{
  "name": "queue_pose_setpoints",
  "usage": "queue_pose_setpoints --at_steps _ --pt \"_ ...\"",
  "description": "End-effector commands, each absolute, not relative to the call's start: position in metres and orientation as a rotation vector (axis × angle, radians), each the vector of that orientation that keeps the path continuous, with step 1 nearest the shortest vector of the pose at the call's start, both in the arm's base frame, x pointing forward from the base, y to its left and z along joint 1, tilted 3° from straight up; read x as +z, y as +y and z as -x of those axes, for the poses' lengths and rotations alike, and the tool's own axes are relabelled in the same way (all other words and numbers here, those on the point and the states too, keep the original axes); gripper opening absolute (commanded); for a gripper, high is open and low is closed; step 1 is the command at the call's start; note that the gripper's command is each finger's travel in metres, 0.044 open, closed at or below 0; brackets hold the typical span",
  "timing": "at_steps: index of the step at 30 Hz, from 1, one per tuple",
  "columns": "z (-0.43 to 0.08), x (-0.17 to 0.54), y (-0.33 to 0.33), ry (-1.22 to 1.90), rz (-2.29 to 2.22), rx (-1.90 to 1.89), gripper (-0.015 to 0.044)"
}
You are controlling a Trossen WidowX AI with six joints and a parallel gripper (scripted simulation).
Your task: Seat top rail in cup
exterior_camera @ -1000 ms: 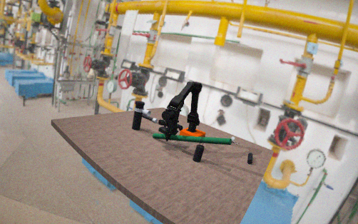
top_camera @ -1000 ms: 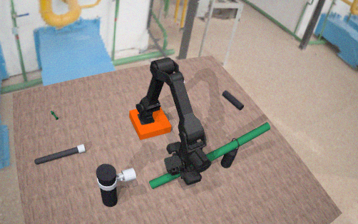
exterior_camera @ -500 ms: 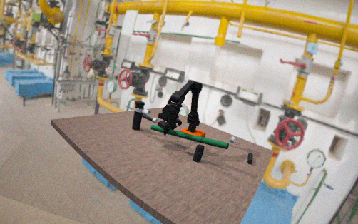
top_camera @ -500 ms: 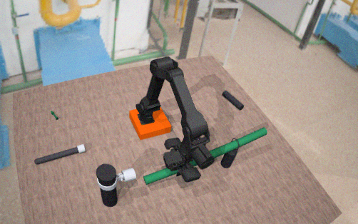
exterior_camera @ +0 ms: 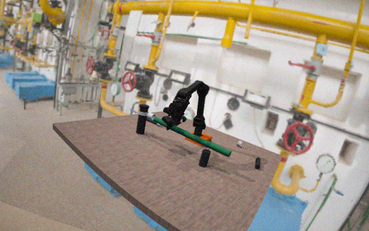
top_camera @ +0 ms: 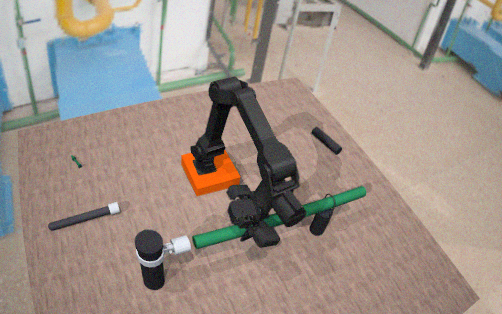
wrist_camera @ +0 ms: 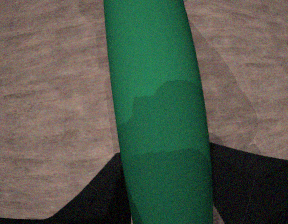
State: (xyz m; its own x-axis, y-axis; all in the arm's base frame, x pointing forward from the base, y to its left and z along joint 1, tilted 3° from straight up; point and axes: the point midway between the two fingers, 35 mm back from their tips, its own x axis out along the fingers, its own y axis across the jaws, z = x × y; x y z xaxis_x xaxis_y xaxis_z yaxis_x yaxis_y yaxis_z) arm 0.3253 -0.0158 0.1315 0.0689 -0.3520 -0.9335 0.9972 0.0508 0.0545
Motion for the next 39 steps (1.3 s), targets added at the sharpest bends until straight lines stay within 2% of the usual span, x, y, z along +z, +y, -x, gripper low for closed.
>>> queue_pose_setpoints --at_steps 1,39 --pt "-0.325 0.131 -0.016 0.917 -0.942 -1.284 0.0" --pt "-0.328 0.142 -0.023 0.918 -0.941 -1.285 0.0"
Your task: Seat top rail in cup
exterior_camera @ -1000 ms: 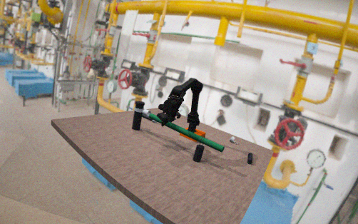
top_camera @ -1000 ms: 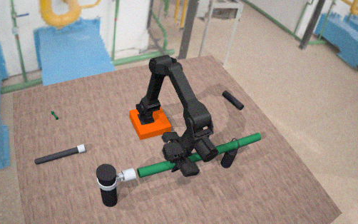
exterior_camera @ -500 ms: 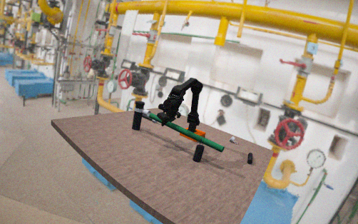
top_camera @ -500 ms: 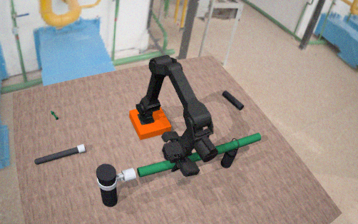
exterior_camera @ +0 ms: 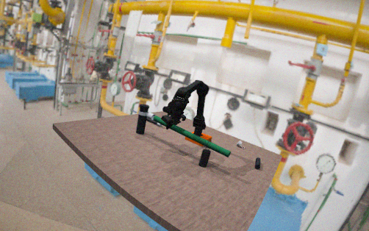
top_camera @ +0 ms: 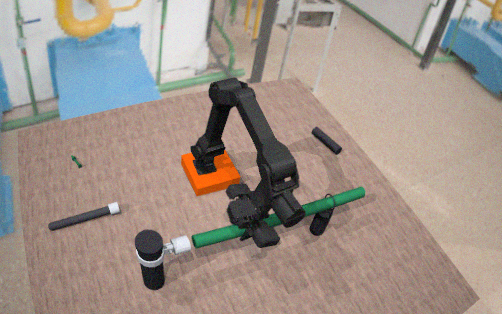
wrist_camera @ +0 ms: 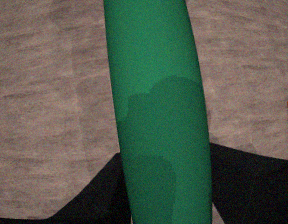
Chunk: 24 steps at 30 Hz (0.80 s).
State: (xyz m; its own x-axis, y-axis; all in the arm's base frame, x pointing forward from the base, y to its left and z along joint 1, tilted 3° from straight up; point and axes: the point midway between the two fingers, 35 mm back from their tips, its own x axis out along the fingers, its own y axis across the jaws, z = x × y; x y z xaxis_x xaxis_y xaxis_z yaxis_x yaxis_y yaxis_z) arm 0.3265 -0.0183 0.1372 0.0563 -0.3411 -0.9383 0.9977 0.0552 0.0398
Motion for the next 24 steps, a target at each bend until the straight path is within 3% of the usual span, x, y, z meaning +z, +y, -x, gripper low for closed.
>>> queue_pose_setpoints --at_steps 1,24 --pt "-0.328 0.142 -0.024 0.919 -0.941 -1.285 0.0" --pt "-0.327 0.139 -0.04 0.935 -0.938 -1.287 0.0"
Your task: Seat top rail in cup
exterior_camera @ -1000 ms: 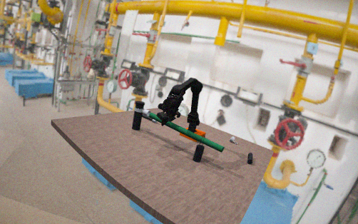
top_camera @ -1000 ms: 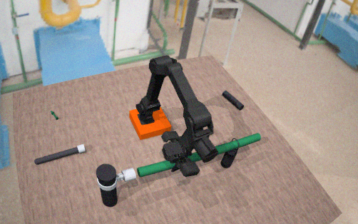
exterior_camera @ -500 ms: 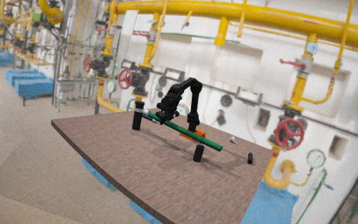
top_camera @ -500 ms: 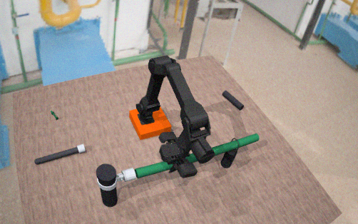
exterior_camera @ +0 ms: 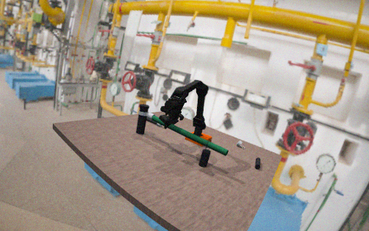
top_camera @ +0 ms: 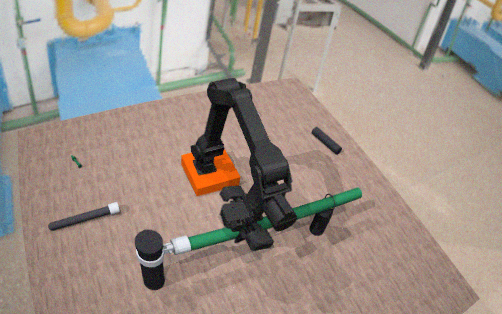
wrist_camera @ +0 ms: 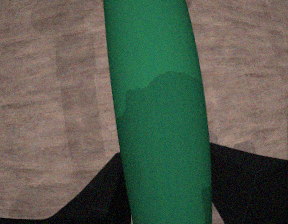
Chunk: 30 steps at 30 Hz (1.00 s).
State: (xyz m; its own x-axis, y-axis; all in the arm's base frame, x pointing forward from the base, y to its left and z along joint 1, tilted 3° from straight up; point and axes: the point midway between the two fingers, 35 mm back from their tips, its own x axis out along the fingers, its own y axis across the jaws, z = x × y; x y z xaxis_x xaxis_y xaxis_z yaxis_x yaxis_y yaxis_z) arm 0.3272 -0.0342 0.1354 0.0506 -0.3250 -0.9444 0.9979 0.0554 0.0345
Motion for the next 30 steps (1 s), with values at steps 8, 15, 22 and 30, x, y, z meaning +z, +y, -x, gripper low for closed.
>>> queue_pose_setpoints --at_steps 8,15,22,30 --pt "-0.327 0.1386 -0.0401 0.935 -0.938 -1.287 0.0" --pt "-0.327 0.1386 -0.0401 0.935 -0.938 -1.287 0.0" --pt "-0.327 0.1386 -0.0401 0.935 -0.938 -1.287 0.0" --pt "-0.3272 0.1361 -0.0357 0.95 -0.946 -1.283 0.0"
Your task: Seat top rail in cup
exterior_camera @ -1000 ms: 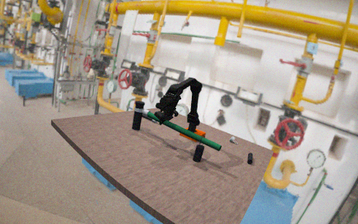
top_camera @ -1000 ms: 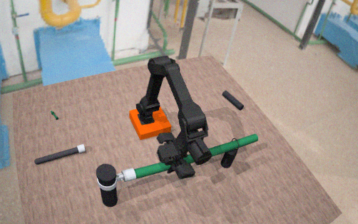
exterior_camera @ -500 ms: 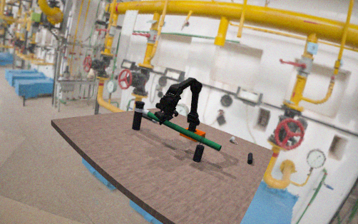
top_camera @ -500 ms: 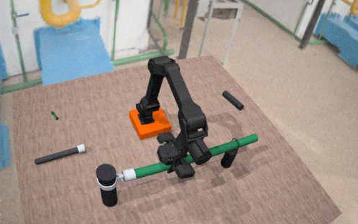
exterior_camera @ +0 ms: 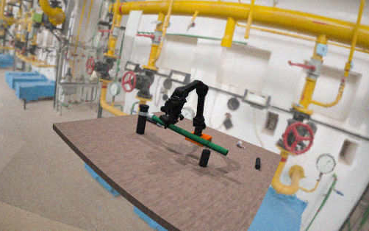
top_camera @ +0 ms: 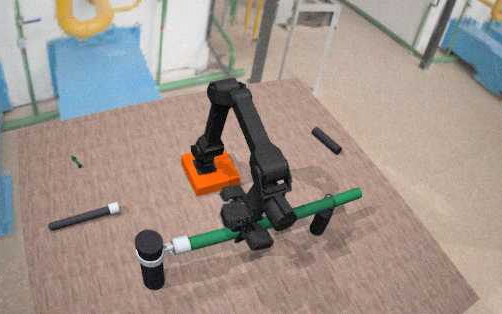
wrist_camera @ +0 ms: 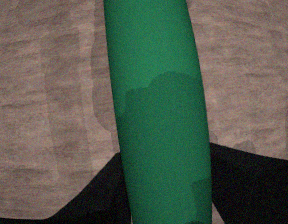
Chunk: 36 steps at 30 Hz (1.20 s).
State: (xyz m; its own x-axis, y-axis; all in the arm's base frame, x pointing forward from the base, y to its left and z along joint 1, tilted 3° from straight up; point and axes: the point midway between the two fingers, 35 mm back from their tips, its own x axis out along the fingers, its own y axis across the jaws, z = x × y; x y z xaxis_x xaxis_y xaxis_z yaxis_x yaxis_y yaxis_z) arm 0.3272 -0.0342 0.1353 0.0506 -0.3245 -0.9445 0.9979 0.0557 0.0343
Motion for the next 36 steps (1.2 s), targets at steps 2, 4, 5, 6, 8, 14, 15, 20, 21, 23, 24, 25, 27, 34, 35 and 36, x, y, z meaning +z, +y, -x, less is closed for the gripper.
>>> queue_pose_setpoints --at_steps 2,4,5,6,8,14,15,20,21,23,24,25,27,34,35,36 --pt "-0.3272 0.1353 -0.0342 0.955 -0.948 -1.281 0.0" --pt "-0.3272 0.1353 -0.0342 0.955 -0.948 -1.281 0.0" --pt "-0.3272 0.1353 -0.0342 0.955 -0.948 -1.281 0.0" --pt "-0.3272 0.1353 -0.0342 0.955 -0.948 -1.281 0.0" --pt "-0.3272 0.1354 -0.0343 0.955 -0.948 -1.281 0.0" --pt "-0.3271 0.1356 -0.0349 0.954 -0.948 -1.282 0.0" --pt "-0.3271 0.1357 -0.035 0.954 -0.948 -1.282 0.0" --pt "-0.327 0.1359 -0.0356 0.954 -0.947 -1.283 0.0" --pt "-0.327 0.136 -0.0358 0.953 -0.947 -1.283 0.0" --pt "-0.3269 0.1361 -0.036 0.953 -0.947 -1.283 0.0" --pt "-0.3269 0.1362 -0.0361 0.953 -0.947 -1.283 0.0" --pt "-0.3269 0.1362 -0.0362 0.953 -0.947 -1.283 0.0" --pt "-0.3268 0.1363 -0.0365 0.952 -0.947 -1.284 0.0" --pt "-0.3267 0.1368 -0.0373 0.951 -0.946 -1.285 0.0" --pt "-0.3267 0.1368 -0.0375 0.951 -0.946 -1.285 0.0" --pt "-0.3267 0.1369 -0.0376 0.951 -0.946 -1.285 0.0"
